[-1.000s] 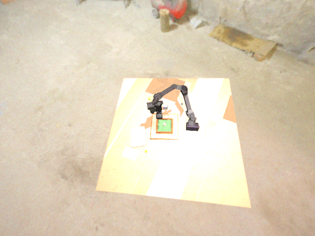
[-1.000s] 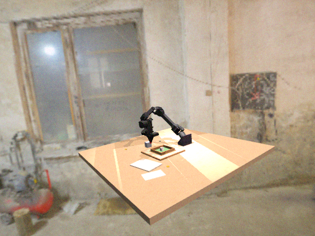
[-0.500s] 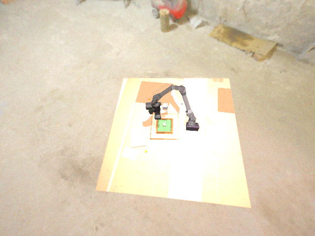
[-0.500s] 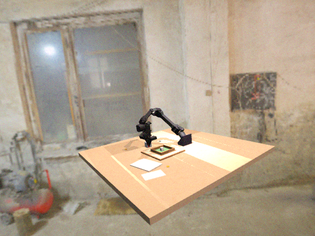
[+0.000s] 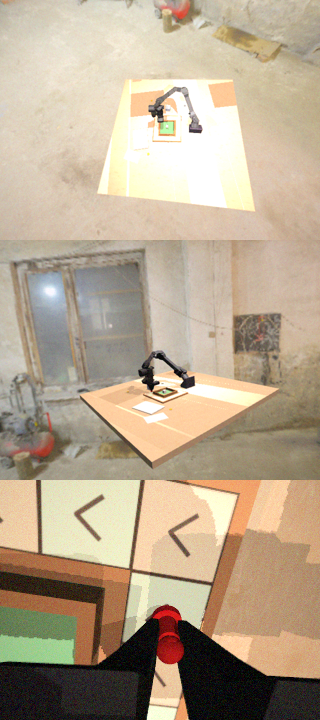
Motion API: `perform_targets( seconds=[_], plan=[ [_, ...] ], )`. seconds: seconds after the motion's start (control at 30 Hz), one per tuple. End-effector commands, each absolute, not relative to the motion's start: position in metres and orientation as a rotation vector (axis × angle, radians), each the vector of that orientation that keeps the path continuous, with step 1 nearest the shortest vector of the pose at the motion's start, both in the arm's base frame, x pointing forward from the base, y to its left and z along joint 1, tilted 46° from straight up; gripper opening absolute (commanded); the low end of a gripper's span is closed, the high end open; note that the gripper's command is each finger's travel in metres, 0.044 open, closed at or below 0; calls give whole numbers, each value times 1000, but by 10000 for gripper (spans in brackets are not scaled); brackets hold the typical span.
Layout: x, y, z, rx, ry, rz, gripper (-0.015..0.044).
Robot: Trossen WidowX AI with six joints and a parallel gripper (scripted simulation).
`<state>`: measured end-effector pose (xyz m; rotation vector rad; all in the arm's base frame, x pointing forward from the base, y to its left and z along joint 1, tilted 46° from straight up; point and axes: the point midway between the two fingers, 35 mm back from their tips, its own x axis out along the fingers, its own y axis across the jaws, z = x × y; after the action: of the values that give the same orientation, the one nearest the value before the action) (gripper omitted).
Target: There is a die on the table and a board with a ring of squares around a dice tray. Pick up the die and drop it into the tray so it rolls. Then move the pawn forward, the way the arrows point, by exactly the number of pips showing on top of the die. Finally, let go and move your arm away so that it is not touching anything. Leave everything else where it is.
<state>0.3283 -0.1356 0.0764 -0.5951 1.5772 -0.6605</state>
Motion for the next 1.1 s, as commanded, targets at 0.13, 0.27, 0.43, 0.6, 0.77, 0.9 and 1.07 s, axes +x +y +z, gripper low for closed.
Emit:
perform_targets(
  seconds=[0.13,0.27,0.43,0.6,0.77,0.9,1.07],
  plan=[
    [328,-139,73,-595,1578,-661,53],
    [328,-139,73,-595,1578,-661,157],
    [330,-131,81,-596,1579,-659,289],
    [333,-103,107,-602,1583,-655,420],
    [333,-97,109,-599,1582,-653,440],
    [308,-42,99,-557,1570,-635,440],
    [254,20,88,-516,1565,-653,440]
  ],
)
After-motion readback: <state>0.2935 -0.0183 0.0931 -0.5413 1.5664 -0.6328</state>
